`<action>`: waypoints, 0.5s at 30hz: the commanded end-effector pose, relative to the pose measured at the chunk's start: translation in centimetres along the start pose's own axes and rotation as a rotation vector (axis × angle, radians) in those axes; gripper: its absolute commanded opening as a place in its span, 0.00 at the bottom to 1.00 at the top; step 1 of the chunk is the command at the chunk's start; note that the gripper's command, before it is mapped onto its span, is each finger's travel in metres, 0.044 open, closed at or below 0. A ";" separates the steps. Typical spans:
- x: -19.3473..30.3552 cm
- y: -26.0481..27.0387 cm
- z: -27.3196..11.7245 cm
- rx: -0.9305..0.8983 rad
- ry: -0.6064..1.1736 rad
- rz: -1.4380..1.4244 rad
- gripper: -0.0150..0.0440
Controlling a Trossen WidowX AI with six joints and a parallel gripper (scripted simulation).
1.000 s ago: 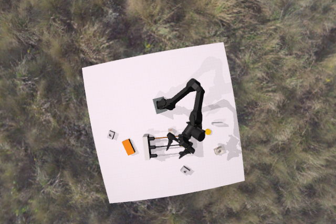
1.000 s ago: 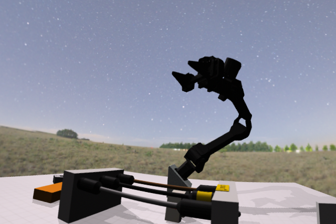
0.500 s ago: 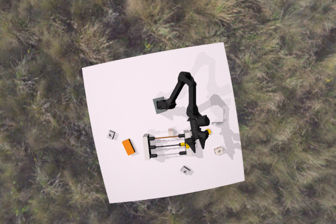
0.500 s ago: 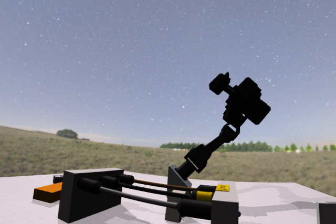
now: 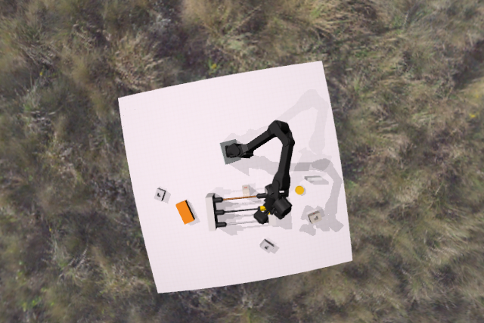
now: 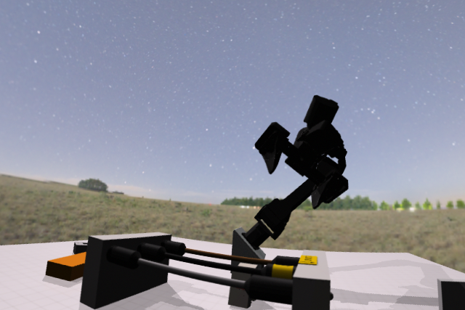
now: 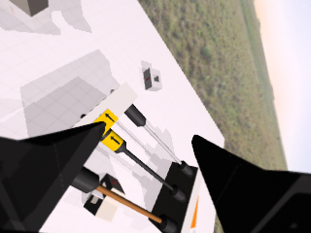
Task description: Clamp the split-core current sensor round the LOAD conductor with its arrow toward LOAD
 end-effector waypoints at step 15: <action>1.8 0.3 0.7 -0.532 0.204 0.296 1.00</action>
Point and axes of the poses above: the point midway between the two fingers, 35 mm back from their tips, its own z axis out along the fingers, its own y axis across the jaws, x = y × z, the point moved 3 cm from there along -z, back along the fingers, and after that the axes turned 3 degrees about -z, right-handed, at the moved point
